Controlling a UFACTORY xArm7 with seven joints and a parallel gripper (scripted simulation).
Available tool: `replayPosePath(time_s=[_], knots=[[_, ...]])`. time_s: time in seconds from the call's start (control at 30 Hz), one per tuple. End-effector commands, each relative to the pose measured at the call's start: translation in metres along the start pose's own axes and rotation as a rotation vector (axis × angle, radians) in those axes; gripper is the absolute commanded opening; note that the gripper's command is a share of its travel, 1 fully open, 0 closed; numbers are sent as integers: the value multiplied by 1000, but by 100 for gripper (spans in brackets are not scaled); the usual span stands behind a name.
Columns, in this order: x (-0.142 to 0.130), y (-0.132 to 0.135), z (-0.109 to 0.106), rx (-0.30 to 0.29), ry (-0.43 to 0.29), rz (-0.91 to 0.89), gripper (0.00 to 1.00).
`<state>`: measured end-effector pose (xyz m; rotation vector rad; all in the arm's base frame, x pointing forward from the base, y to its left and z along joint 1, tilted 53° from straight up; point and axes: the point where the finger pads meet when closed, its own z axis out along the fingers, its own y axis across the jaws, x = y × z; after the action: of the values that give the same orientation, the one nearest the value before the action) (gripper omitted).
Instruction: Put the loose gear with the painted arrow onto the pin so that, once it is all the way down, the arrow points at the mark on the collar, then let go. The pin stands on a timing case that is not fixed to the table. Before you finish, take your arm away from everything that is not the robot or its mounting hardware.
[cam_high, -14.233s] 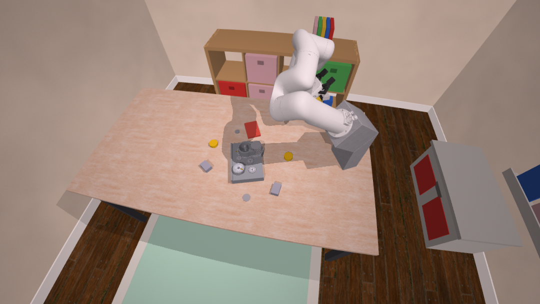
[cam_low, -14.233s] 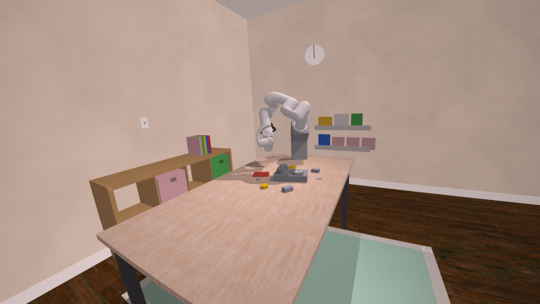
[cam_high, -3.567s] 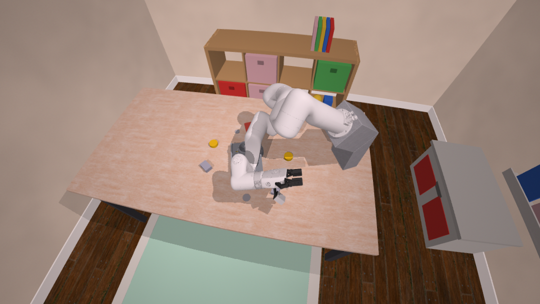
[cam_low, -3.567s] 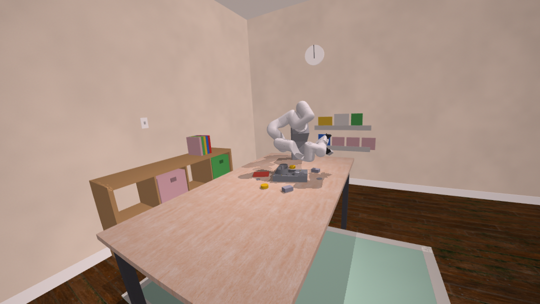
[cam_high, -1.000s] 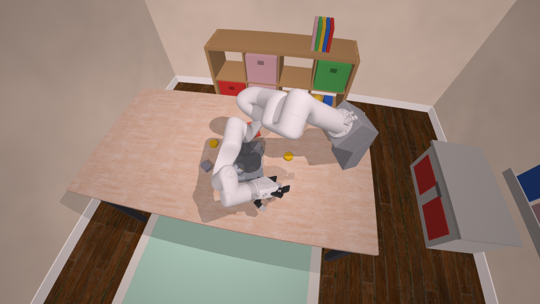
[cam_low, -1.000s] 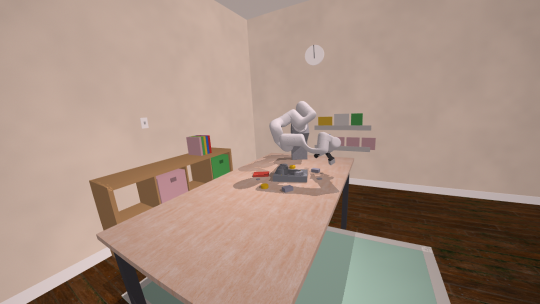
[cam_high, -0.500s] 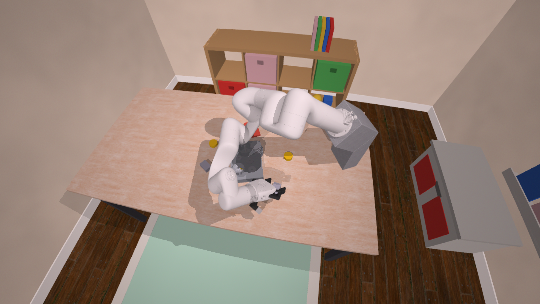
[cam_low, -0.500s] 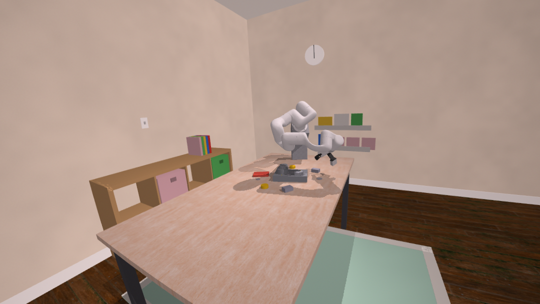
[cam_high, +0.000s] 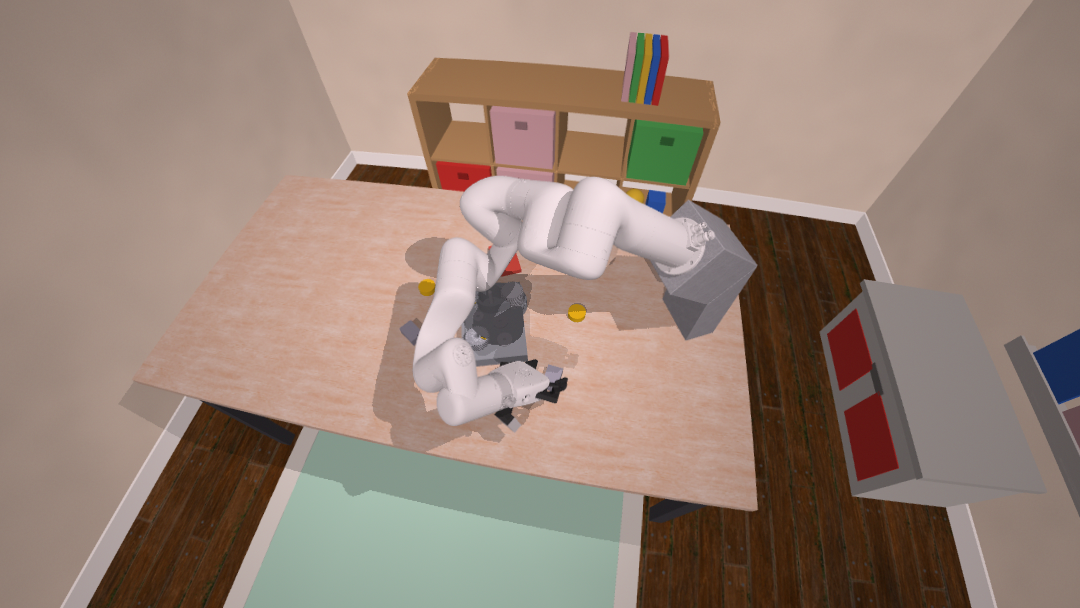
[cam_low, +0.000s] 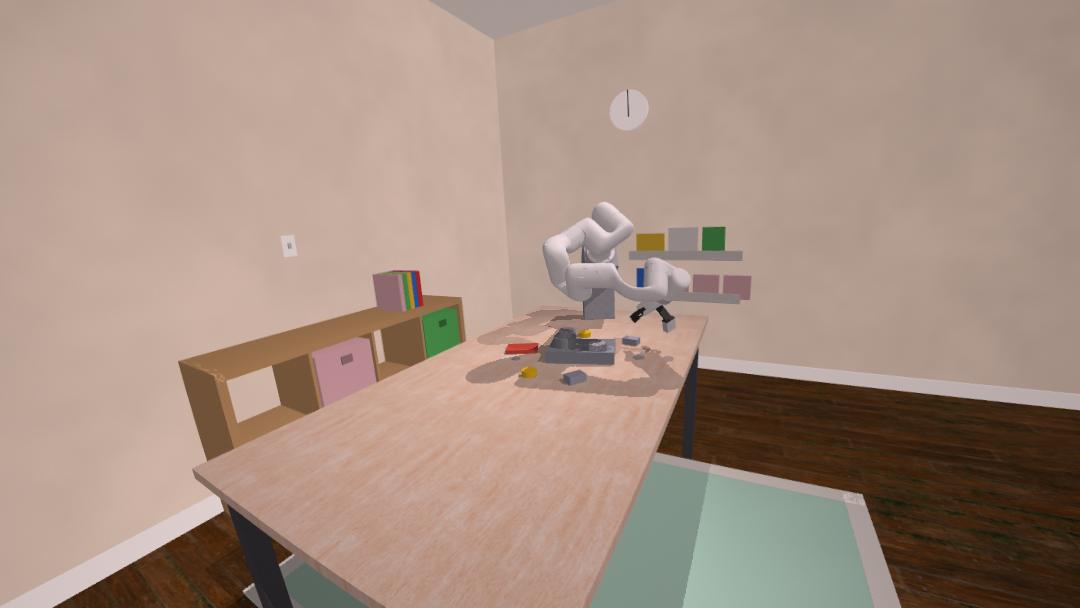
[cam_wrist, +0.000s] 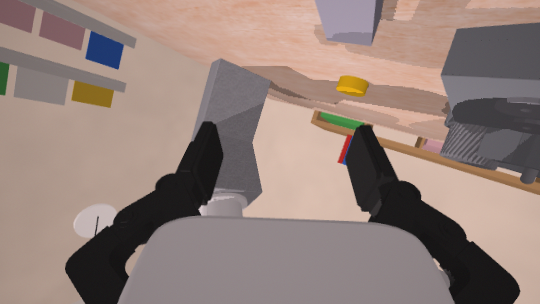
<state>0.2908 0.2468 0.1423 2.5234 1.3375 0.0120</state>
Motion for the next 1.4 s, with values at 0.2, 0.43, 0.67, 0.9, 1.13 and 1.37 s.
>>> replayPosePath(time_s=[0.2,0.43,0.67,0.9,1.13,1.37], knots=[[18,11,-15,-115,71,2,100],[35,18,-32,-221,141,-1,100],[35,18,-32,-221,141,-1,100],[43,21,-42,-272,177,-3,100],[50,21,-48,-292,216,-15,100],[57,15,-54,-255,303,-55,100]])
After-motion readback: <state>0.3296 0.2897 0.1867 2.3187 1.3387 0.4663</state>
